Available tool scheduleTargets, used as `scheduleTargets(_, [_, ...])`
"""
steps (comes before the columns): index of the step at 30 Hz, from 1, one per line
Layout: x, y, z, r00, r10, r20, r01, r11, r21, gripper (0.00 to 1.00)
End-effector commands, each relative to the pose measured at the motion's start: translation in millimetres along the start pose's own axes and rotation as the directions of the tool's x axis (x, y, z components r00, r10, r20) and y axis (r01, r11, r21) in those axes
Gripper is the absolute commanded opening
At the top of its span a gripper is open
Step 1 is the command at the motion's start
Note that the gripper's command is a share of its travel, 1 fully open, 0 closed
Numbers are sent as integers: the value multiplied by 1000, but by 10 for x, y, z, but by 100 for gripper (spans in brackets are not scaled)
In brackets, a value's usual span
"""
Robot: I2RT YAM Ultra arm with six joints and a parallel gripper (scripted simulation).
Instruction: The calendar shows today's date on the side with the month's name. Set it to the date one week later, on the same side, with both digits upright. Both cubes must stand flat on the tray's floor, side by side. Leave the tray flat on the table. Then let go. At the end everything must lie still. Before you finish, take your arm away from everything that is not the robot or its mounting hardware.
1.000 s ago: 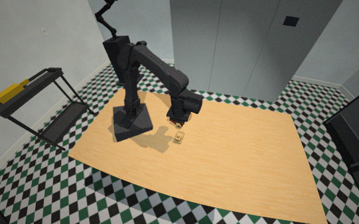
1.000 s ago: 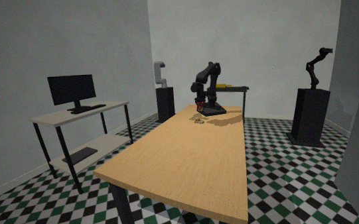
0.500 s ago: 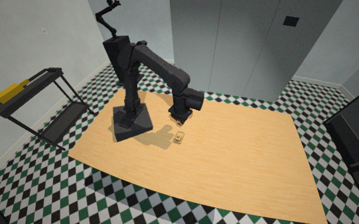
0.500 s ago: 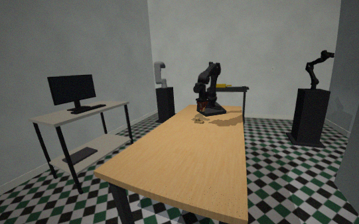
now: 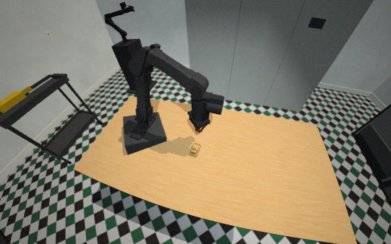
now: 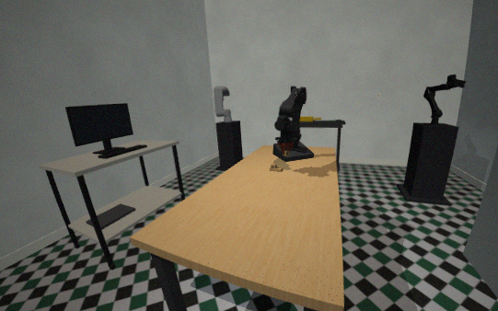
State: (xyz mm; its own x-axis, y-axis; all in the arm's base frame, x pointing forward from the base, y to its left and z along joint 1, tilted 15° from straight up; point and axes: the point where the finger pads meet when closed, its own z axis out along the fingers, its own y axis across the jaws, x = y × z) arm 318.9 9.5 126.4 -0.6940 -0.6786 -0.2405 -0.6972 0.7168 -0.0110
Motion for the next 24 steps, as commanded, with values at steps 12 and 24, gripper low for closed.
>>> scheduleTargets(12, [-225,140,-49,861,509,28,-509,861,7,26])
scheduleTargets(24, [-341,264,-37,679,734,30,-734,679,-4,26])
